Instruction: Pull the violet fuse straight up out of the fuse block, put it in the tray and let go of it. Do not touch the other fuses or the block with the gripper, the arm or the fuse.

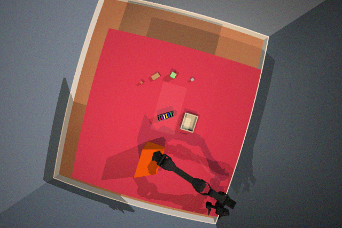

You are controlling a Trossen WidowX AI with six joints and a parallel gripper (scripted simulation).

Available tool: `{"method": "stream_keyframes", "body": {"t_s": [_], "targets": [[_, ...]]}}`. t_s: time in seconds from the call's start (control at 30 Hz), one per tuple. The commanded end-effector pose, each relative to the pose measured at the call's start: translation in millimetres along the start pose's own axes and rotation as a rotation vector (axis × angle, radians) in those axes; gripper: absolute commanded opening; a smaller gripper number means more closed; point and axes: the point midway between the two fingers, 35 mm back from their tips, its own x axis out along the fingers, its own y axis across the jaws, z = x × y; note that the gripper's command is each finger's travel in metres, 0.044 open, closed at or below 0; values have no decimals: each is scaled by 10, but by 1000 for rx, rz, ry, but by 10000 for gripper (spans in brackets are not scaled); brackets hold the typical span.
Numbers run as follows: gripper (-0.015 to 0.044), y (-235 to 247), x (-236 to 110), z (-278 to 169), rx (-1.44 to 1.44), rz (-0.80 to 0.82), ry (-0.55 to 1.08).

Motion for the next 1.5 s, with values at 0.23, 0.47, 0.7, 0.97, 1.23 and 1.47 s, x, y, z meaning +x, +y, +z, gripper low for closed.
{"method": "stream_keyframes", "body": {"t_s": [0.23, 0.47, 0.7, 0.97, 1.23, 1.47], "targets": [[190, 155, -507, -285, -50, 75, 136], [66, 306, -1277, -596, -121, 191, 322], [66, 373, -2109, -797, -194, 321, 506], [66, 330, -3161, -882, -279, 497, 726], [66, 82, -4302, -848, -338, 674, 969], [66, -367, -5245, -781, -446, 821, 1164]]}}
